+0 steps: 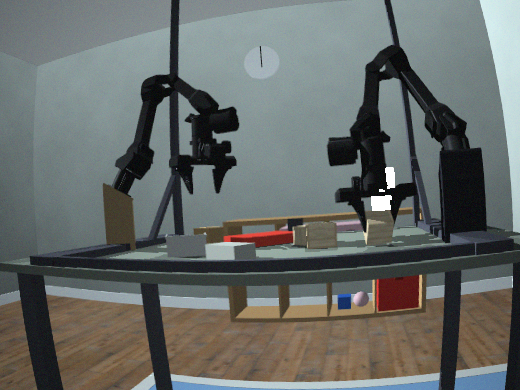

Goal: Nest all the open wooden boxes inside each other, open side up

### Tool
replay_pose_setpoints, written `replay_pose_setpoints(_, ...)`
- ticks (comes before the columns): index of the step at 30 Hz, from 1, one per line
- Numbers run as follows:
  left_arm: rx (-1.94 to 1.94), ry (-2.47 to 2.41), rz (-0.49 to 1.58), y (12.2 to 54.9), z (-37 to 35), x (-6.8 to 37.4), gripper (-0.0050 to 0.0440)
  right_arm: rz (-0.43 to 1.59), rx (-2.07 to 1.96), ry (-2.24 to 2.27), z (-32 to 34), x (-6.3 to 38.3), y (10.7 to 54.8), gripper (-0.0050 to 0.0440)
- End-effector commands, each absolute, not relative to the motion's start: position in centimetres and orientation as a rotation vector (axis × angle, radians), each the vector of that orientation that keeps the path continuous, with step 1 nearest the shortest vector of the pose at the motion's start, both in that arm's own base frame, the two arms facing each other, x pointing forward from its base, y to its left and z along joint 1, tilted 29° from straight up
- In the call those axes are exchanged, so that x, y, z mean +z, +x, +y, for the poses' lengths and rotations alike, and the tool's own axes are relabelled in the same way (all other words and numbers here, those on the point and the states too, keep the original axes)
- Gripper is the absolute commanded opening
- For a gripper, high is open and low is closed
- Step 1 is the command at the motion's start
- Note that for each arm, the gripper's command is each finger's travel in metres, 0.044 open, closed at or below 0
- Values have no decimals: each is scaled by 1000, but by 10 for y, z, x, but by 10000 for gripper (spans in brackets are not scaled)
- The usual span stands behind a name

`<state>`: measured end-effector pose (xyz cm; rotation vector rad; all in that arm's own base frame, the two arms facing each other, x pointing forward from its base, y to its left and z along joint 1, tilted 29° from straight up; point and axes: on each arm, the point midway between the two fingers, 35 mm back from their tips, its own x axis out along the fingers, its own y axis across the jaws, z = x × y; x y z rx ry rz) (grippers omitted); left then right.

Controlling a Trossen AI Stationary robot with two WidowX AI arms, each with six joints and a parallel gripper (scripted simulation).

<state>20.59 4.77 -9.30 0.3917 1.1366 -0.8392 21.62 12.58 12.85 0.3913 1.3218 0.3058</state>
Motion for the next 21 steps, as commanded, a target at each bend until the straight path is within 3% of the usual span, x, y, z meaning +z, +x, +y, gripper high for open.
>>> replay_pose_setpoints(1, -850, 359, 1050, 205, 53, -95, -50, 1302, 318, 391, 126, 134, 216, 400)
replay_pose_setpoints(21, -868, 212, 727, 194, 67, -108, -50, 1302, 318, 391, 126, 134, 216, 400)
